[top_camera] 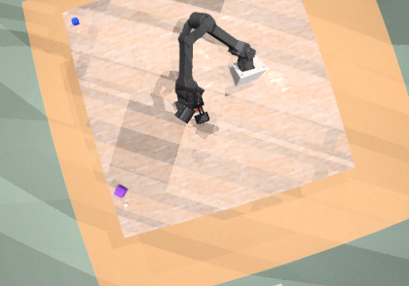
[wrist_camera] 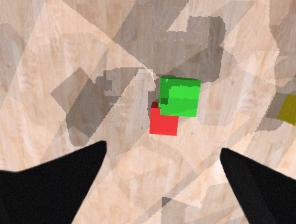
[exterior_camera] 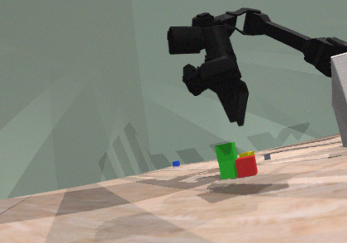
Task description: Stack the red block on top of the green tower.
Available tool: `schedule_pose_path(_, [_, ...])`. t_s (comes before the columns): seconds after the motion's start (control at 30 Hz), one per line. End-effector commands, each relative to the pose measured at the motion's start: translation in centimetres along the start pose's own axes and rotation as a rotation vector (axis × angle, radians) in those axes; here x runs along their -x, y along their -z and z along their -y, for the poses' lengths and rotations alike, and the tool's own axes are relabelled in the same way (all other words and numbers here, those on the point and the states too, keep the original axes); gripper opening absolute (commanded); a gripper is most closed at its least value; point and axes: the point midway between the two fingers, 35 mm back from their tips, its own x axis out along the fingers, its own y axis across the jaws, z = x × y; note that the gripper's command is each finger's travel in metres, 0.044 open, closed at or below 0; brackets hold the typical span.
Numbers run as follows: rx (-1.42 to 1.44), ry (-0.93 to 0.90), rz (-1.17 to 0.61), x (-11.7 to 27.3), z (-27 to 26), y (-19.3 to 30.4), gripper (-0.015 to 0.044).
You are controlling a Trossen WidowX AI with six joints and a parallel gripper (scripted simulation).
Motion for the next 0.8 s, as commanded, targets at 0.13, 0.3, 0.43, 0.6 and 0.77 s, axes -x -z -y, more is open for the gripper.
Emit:
schedule_pose_path(0.13, [-0.019, 0.020, 0.004, -0.5, -0.1, 0.5, 0.0440])
schedule_pose_path(0.3, [-0.019, 0.021, 0.004, -3.6, 0.1, 0.3, 0.0440])
schedule_pose_path(0.43, [-0.019, 0.023, 0.004, -5.0, 0.3, 0.4, 0.0440])
schedule_pose_path(0.6, [-0.019, 0.023, 0.004, -5.2, 0.3, 0.4, 0.0440])
schedule_pose_path(0.77, [-0.019, 0.023, 0.004, -5.9, 0.3, 0.4, 0.0440])
